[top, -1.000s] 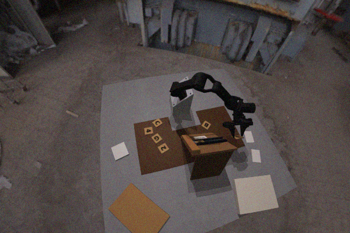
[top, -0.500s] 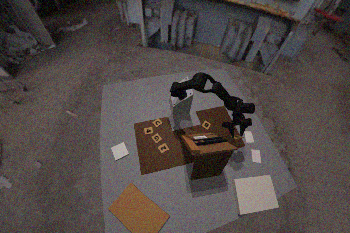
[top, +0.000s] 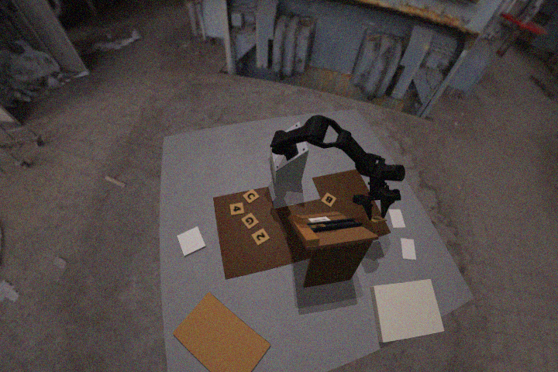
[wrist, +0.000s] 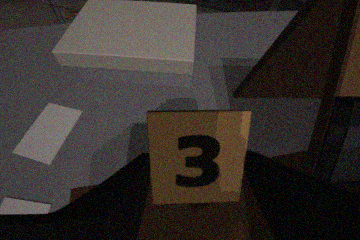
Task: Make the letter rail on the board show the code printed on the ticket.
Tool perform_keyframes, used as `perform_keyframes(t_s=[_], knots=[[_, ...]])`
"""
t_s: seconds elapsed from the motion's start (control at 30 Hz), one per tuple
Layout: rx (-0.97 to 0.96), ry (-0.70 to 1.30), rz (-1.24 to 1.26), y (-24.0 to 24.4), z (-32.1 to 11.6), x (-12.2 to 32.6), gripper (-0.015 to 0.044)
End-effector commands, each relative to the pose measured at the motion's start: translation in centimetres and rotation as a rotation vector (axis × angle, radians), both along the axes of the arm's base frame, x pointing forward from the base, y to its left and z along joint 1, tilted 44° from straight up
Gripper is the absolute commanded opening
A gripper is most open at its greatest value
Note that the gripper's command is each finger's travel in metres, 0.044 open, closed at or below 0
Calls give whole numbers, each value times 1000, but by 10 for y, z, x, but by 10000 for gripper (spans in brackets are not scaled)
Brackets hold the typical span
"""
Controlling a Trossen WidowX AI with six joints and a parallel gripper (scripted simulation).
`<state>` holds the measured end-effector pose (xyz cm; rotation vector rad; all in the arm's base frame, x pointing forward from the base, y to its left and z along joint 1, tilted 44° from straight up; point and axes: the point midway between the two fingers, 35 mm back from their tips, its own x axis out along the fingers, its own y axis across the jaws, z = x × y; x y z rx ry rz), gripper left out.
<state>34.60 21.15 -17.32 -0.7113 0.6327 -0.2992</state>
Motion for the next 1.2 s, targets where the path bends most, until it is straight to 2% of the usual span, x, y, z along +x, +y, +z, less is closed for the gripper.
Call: perform_keyframes(t_s=[0.0, 1.17], knots=[[9, -5, 4, 2, 7, 3, 0], [7, -5, 4, -11, 19, 2, 0]])
